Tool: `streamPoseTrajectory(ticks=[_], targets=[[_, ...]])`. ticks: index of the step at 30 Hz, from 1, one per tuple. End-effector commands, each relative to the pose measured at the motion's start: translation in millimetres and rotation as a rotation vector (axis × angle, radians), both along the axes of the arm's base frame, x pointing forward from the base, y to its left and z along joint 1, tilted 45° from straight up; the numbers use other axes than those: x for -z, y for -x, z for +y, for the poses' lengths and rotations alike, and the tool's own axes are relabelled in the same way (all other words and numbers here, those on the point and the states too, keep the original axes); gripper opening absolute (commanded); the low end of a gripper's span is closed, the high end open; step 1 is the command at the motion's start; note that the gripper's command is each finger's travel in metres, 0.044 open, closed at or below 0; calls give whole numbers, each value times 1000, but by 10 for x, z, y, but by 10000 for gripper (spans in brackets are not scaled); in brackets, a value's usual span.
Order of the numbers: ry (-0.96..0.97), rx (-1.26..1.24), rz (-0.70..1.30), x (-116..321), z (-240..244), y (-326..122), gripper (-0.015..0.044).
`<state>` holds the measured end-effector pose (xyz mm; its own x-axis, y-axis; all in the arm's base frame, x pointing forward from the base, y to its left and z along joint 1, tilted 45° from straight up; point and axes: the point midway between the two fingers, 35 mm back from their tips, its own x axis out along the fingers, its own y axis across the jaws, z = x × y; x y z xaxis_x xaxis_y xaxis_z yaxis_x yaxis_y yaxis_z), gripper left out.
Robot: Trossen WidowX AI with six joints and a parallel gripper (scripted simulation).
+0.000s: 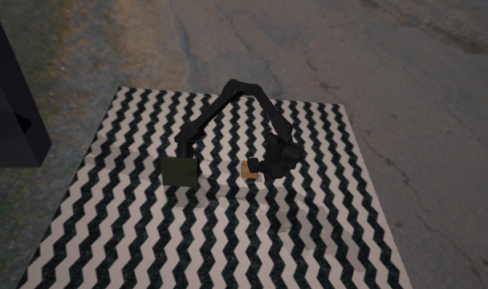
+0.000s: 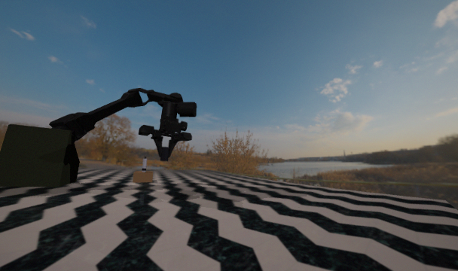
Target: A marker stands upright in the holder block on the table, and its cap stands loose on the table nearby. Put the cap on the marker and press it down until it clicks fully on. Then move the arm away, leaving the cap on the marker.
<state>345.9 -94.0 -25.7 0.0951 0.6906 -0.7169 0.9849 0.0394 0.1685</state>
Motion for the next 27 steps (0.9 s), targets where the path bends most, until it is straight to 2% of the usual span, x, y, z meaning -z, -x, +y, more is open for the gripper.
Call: streamPoseTrajectory(ticks=[1, 27], targets=[[-2, 5, -1, -114, 52, 25, 0], [-6, 5, 3, -720, 438, 339, 0]])
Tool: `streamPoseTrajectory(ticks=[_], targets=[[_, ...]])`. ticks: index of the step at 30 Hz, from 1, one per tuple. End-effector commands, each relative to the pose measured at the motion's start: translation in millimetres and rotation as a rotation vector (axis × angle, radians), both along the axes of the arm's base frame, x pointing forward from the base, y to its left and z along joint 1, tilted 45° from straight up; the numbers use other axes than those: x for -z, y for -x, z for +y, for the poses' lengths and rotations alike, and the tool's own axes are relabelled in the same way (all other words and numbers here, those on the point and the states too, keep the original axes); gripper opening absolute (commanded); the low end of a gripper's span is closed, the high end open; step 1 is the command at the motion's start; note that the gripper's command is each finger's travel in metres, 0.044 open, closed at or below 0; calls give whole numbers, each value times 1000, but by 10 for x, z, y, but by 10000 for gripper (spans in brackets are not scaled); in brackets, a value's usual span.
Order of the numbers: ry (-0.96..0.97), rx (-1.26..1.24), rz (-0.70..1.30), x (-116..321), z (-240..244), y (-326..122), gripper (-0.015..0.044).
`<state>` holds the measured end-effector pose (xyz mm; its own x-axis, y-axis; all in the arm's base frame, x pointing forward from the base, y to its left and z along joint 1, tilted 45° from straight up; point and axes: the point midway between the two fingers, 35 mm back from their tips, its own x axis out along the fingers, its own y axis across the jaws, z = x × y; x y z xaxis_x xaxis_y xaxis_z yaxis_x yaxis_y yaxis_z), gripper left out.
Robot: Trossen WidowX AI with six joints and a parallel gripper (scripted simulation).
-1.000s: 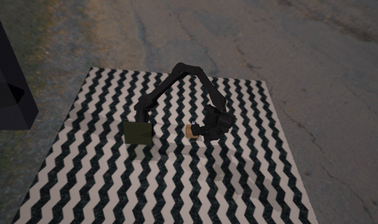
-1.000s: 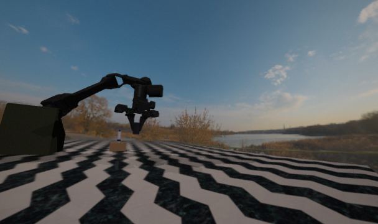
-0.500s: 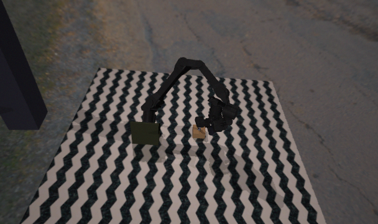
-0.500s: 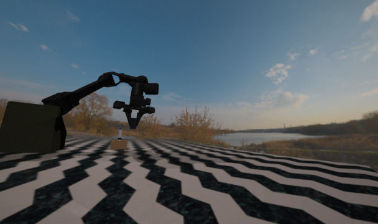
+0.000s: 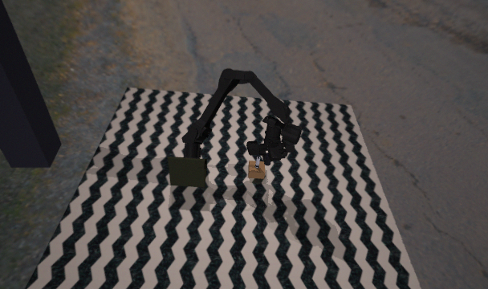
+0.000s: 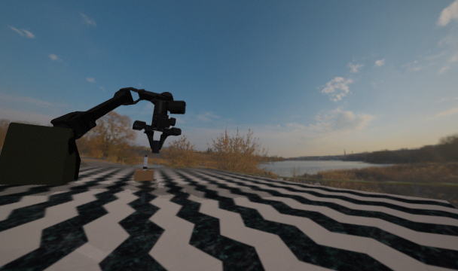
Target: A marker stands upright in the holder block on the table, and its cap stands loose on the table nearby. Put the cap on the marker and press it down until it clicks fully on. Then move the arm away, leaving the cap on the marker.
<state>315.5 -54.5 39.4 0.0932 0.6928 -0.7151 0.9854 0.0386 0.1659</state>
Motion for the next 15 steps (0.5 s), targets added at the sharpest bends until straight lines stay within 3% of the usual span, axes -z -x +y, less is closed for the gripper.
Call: streamPoseTrajectory(ticks=[1, 15], targets=[[-3, 5, 0, -90, 58, 50, 0], [-6, 5, 2, -345, 273, 277, 0]])
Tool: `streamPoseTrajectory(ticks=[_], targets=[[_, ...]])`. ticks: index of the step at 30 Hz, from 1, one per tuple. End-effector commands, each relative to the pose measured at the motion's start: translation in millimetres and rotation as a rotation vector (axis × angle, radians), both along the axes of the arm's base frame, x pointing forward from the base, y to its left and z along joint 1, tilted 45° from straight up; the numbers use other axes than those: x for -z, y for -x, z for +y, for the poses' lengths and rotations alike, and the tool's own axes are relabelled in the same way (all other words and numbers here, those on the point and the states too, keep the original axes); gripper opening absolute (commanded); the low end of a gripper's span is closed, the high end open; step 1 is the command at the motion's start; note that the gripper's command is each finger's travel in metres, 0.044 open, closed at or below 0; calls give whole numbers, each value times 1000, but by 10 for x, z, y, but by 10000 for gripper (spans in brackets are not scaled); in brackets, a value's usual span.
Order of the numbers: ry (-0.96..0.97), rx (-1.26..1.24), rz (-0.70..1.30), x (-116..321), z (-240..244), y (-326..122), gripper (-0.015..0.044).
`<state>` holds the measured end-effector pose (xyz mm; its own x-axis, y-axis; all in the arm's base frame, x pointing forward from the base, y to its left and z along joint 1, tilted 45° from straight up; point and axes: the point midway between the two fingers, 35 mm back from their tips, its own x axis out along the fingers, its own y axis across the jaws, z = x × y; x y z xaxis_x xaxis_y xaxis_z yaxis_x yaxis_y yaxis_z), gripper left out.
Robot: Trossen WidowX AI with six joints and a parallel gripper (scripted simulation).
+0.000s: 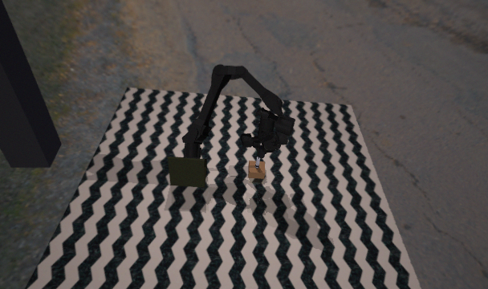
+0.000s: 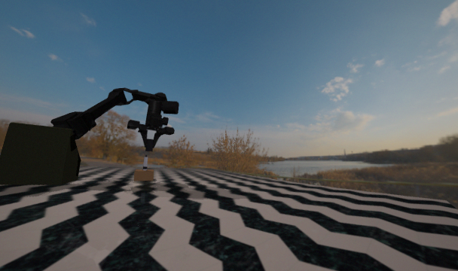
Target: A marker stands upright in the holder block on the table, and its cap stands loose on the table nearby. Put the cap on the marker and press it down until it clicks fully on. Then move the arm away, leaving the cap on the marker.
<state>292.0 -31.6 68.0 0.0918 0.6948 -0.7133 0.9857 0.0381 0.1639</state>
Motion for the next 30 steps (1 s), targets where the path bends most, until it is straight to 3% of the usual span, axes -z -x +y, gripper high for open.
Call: streamPoseTrajectory(ticks=[1, 30], targets=[[-3, 5, 0, -75, 59, 61, 0], [-3, 5, 0, 138, 305, 43, 0]])
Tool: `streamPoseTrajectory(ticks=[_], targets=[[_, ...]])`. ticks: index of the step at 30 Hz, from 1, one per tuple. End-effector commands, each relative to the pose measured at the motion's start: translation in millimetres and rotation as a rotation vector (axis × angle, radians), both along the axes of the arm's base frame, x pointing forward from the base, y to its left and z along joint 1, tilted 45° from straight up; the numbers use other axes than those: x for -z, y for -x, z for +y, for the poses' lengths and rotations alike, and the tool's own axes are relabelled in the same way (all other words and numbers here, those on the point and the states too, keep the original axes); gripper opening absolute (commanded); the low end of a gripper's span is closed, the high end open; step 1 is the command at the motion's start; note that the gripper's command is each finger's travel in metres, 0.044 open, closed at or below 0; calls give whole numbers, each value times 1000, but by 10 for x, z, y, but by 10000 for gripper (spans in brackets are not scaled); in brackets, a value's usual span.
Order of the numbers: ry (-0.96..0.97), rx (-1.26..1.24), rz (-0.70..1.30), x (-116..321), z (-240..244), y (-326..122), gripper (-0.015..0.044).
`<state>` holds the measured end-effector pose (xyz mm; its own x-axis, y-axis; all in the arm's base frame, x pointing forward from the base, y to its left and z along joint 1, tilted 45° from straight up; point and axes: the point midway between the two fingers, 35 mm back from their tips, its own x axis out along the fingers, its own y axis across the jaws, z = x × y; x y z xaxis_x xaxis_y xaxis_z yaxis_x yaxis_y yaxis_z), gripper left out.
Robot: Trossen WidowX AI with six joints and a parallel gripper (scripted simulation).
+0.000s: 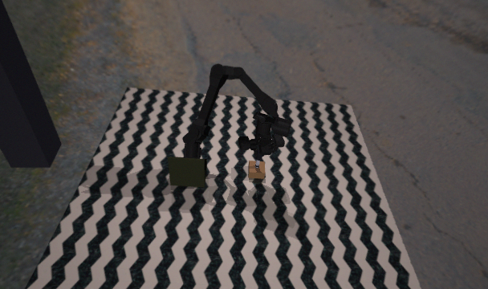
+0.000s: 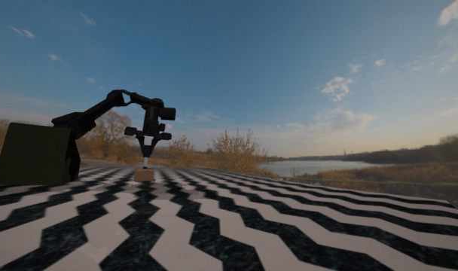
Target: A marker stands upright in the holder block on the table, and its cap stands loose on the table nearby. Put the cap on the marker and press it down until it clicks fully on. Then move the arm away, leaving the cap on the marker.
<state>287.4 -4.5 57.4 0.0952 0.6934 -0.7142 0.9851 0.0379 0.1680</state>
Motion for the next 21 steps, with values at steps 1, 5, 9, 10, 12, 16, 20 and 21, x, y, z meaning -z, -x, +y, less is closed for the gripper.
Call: streamPoseTrajectory(ticks=[1, 5, 9, 10, 12, 16, 20, 21], targets=[[-5, 5, 4, 42, 44, -5, 0], [-5, 5, 4, 88, 90, -10, 0], [-6, 5, 4, 131, 136, -14, 0], [-6, 5, 4, 142, 148, -15, 0], [-7, 4, 4, 164, 171, -16, 0], [-8, 4, 4, 206, 218, -17, 0], [-8, 4, 4, 221, 235, -17, 0], [-8, 4, 4, 220, 235, -17, 0]])
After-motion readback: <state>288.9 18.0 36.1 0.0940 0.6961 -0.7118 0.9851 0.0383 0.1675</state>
